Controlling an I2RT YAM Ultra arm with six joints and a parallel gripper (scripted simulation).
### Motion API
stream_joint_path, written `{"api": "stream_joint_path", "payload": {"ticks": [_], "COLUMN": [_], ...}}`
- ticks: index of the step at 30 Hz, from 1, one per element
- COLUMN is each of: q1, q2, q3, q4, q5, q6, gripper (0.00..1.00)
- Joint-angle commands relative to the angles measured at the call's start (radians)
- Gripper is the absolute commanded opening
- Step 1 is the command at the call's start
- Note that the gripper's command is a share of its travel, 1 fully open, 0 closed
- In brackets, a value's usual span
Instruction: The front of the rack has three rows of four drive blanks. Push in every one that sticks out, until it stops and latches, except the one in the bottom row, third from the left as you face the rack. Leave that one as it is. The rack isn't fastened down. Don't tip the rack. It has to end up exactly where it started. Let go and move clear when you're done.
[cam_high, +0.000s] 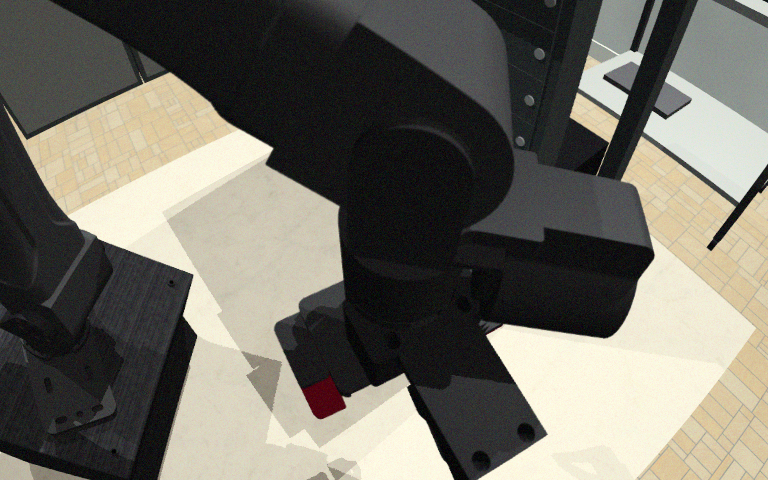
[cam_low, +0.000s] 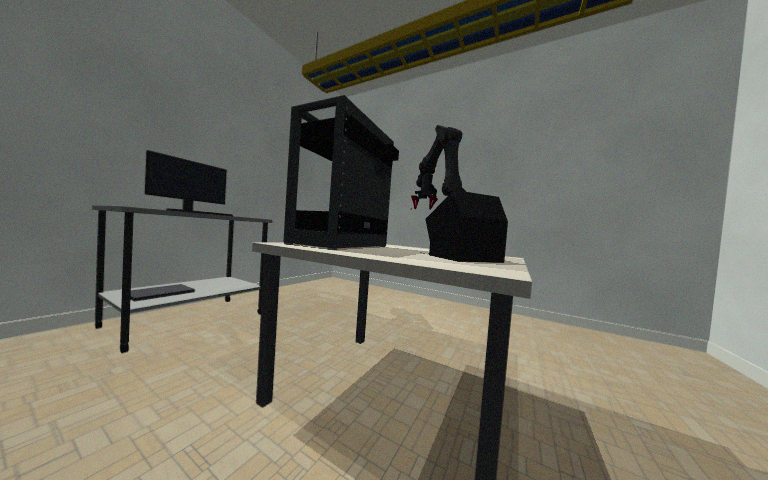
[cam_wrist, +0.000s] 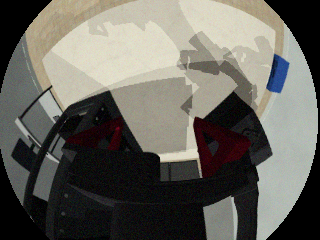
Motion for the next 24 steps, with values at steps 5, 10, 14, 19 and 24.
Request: {"api": "stream_joint_path", "payload": {"ticks": [5, 10, 14, 19, 24], "q1": [0.068, 0.141, 0.207, 0.261, 0.354], "q2": [0.014, 0.019, 0.015, 0.023, 0.036], "q3": [-0.049, -0.09, -0.125, -0.156, -0.21], "q4": [0.101, 0.174, 0.239, 0.296, 0.386], "q5": [0.033, 0.05, 0.065, 0.079, 0.097], "q6": [-0.049, -0.085, -0.115, -0.141, -0.189], "gripper": [1.0, 1.0, 1.0, 1.0, 1.0]}}
